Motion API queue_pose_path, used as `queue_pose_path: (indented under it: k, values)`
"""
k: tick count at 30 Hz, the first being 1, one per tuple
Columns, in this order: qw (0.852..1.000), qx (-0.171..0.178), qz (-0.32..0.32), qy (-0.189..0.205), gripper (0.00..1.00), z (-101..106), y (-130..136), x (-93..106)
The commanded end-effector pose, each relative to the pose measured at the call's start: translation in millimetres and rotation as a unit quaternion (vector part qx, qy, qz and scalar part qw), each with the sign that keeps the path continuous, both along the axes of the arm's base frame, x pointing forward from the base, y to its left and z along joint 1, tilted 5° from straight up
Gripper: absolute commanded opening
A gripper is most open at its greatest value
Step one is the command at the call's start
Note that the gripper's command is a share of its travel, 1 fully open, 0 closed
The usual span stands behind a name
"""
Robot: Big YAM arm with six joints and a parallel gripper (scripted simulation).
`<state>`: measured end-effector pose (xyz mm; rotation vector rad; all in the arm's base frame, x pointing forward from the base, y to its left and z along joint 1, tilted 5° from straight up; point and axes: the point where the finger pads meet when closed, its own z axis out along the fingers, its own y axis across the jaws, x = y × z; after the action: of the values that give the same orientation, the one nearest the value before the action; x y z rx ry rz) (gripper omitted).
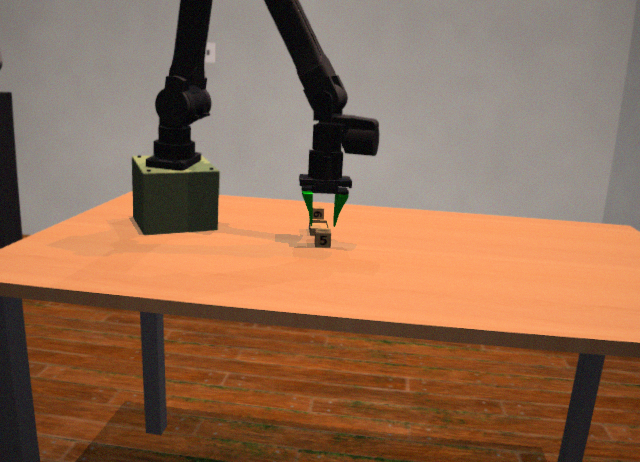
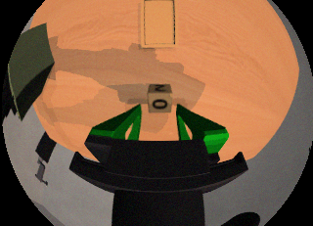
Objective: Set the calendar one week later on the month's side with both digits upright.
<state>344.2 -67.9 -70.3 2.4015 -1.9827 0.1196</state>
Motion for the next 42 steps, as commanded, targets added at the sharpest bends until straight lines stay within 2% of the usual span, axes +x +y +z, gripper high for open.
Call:
queue_pose_path:
  k: [1, 37, 42]
  values:
    - [1.000, 0.001, 0.002, -0.009, 0.46, -1.4, -3.9, 8.3]
    - [1.000, 0.001, 0.002, -0.009, 0.46, -1.4, -3.8, 8.3]
    - [1.000, 0.001, 0.002, -0.013, 0.46, 0.5, -4.7, 13.4]
